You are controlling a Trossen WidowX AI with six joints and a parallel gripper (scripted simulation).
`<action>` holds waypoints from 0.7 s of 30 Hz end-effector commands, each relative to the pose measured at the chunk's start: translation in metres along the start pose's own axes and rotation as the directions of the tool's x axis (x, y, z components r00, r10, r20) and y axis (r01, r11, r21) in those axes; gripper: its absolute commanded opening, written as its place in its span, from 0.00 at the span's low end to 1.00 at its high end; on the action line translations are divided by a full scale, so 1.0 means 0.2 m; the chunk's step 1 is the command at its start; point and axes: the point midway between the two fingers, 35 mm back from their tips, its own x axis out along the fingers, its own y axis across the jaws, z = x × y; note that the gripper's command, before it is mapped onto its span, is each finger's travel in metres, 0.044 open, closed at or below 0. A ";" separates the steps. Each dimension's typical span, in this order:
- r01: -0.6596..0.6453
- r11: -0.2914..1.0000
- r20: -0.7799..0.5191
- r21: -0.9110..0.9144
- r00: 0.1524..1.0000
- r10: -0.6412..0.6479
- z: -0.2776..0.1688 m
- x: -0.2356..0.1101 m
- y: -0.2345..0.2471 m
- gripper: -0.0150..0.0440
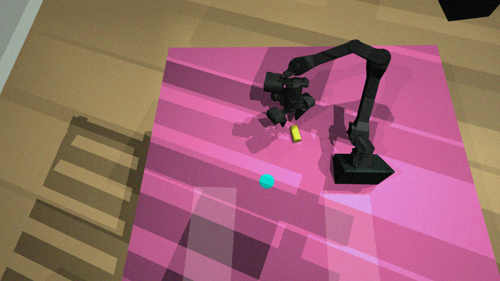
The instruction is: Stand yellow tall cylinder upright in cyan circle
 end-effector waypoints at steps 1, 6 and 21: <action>0.098 0.921 0.190 0.377 0.965 -0.181 -0.07 -0.10 -0.11 0.78; 0.098 0.921 0.190 0.377 0.965 -0.181 -0.07 -0.10 -0.11 0.78; 0.096 0.920 0.191 0.379 0.965 -0.180 0.04 0.39 -0.20 0.78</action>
